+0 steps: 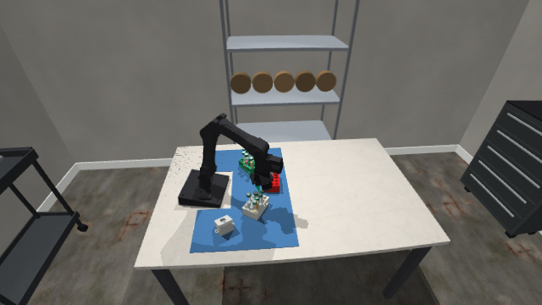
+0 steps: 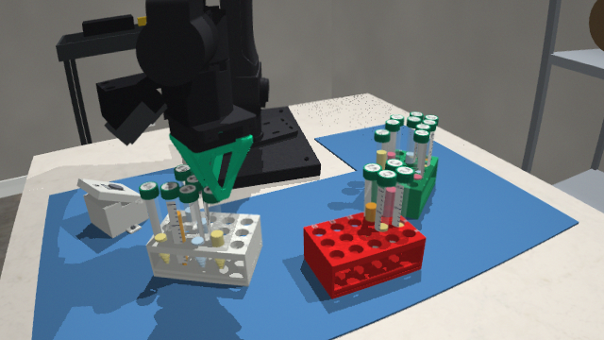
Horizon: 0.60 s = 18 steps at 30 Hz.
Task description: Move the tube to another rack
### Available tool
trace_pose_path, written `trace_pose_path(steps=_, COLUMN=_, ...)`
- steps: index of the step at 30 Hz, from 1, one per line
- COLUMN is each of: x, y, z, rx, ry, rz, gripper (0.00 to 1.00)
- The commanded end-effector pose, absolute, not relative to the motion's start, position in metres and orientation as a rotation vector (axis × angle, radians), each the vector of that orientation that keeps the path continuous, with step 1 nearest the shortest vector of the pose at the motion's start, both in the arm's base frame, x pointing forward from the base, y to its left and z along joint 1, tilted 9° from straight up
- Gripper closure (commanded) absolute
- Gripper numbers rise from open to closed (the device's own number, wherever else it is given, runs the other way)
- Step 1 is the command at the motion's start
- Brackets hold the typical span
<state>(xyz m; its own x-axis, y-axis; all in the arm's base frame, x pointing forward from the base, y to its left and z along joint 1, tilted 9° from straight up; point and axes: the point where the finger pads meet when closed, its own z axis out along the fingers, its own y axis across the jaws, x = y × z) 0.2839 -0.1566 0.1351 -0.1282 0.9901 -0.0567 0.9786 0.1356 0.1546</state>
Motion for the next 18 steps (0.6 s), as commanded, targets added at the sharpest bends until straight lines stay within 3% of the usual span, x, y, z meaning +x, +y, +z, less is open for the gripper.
trace_pose_path(steps=1, x=0.284, y=-0.157, z=0.141, rx=1.965, ry=2.245, rz=0.115, gripper=0.70)
trace_pose_path(steps=18, x=0.274, y=-0.154, z=0.179, rx=1.965, ry=2.245, rz=0.115, gripper=0.70)
